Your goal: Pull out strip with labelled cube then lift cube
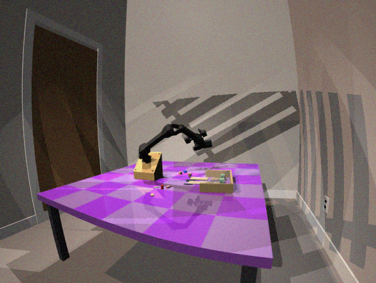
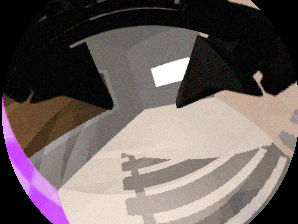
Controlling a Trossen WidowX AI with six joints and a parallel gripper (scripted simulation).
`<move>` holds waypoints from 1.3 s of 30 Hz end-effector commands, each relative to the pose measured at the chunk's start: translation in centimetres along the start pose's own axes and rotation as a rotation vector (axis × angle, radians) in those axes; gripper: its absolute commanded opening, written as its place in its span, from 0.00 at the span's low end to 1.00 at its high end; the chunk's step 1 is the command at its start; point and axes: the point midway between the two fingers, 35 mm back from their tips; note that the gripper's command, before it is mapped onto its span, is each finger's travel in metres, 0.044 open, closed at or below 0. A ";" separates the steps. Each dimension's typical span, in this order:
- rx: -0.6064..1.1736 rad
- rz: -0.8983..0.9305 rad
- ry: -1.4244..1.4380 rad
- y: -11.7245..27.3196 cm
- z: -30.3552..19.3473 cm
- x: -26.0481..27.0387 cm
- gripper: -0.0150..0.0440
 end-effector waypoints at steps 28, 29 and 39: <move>-1.819 -0.827 1.432 16.6 -3.2 -3.1 0.93; -1.898 -0.875 1.432 17.6 -4.0 -3.5 0.93; -2.549 -1.317 1.052 25.4 -12.8 -11.4 0.93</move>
Point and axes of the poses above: the point midway between the two fingers, 35 mm back from their tips, its own y axis back along the fingers, its own x axis across the jaws, z = x × y, and after that the axes turned 3 degrees about -y, right-handed
